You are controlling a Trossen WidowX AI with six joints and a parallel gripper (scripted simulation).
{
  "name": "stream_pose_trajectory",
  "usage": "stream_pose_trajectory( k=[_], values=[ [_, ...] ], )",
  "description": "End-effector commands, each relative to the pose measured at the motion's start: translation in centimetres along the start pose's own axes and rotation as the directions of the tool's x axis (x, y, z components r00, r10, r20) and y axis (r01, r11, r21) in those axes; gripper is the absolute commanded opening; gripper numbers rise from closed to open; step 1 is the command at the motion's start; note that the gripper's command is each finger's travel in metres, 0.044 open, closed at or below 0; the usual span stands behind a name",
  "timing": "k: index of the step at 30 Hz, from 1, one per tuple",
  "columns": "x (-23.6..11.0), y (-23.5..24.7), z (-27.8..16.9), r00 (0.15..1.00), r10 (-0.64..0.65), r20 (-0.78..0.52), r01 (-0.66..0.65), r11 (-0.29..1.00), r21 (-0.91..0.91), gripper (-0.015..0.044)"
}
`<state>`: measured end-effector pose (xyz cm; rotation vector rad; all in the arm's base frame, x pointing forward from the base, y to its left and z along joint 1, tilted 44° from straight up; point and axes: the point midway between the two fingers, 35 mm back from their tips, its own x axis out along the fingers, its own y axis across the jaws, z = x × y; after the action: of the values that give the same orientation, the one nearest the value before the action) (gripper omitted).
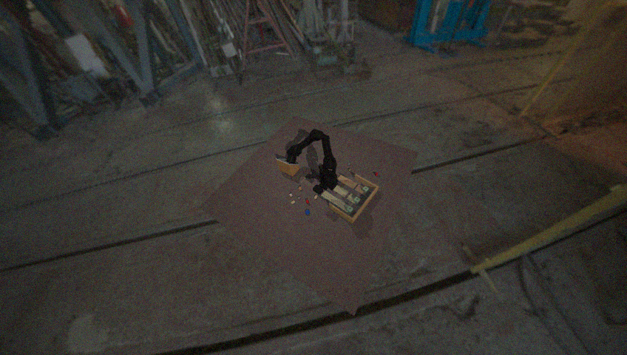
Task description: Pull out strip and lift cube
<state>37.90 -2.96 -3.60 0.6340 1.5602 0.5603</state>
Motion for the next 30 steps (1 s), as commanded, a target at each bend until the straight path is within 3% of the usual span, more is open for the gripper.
stream_pose_trajectory(
  k=[1,30],
  values=[
    [0.2,-0.1,0.2,1.0,-0.004,-0.005,0.004,1.0,-0.008,0.0],
    [5.0,-0.1,0.1,1.0,-0.003,-0.005,0.003,1.0,-0.008,0.0]
  ],
)
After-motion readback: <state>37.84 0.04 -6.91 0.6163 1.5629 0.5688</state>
